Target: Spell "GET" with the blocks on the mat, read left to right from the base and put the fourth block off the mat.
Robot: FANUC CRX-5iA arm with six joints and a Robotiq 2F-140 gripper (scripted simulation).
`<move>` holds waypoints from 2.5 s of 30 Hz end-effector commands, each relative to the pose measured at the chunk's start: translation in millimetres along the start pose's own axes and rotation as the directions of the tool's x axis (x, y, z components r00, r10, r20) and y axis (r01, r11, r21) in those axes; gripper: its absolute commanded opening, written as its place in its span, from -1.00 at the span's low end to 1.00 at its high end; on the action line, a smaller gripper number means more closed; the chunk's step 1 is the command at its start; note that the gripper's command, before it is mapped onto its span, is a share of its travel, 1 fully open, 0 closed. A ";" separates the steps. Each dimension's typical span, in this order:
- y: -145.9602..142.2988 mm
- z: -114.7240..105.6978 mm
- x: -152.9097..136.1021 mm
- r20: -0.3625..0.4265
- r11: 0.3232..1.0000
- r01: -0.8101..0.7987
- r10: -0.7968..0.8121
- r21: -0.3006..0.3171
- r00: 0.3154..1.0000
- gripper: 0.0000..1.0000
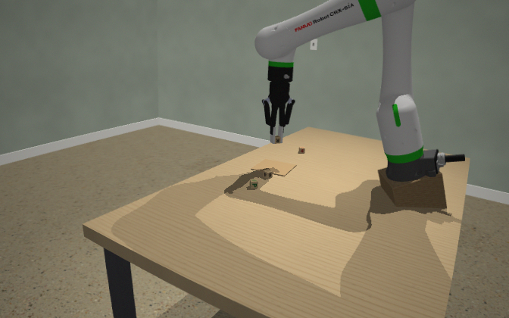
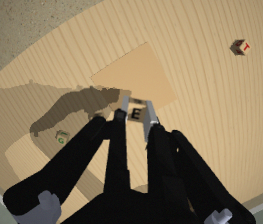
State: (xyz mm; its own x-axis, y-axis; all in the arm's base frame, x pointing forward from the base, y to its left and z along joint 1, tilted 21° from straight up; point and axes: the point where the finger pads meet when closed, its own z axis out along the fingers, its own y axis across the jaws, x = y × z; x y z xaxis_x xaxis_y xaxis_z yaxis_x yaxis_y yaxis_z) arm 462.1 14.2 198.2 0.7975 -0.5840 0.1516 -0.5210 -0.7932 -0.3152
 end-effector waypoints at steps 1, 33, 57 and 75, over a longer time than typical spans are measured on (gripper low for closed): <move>0.1 -0.2 0.8 0.008 0.990 0.138 -0.138 0.008 0.990 -0.74; 0.5 -0.3 3.1 0.002 0.782 0.623 -0.624 0.011 0.782 -0.74; 0.4 53.0 2.9 0.002 0.782 0.624 -0.624 0.011 0.782 -0.74; 0.2 95.6 2.7 0.002 0.782 0.624 -0.624 0.011 0.782 -0.74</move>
State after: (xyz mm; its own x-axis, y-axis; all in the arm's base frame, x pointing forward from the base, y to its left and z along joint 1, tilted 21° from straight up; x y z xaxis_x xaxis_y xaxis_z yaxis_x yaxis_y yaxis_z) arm 492.8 28.9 109.3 0.9492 0.0387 0.3124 0.0935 -0.9823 -0.1625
